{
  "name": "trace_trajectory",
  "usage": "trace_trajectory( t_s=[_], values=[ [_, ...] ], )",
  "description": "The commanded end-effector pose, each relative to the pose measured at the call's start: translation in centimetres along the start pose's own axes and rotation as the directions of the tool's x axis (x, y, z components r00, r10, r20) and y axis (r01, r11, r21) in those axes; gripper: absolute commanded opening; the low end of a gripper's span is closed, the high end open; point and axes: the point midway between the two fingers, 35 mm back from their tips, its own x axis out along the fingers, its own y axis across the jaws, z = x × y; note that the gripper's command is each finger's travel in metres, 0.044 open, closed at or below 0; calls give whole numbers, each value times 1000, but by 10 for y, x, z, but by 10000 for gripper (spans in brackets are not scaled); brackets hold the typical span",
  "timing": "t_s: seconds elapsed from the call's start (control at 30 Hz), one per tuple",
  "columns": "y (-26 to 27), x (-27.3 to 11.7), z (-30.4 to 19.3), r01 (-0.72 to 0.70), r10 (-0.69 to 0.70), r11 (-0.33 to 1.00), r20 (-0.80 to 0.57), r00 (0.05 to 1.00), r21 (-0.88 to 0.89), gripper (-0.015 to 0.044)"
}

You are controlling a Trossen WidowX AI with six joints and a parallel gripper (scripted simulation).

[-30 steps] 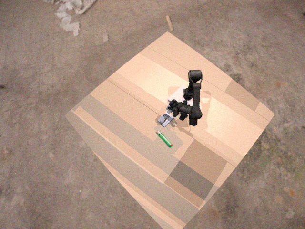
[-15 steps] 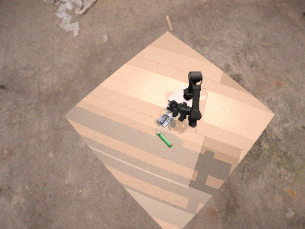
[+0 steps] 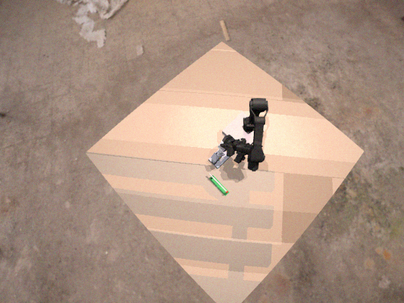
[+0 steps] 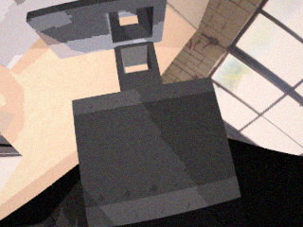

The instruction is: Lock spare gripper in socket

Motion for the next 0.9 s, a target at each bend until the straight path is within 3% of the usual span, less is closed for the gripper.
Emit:
trace_trajectory(
  t_s=[0.0,0.87],
  values=[
    [-1,3,4,11,-11,1000,-4,1000,-5,0],
    [-1,16,26,11,-11,1000,-3,1000,-3,0]
  ],
)
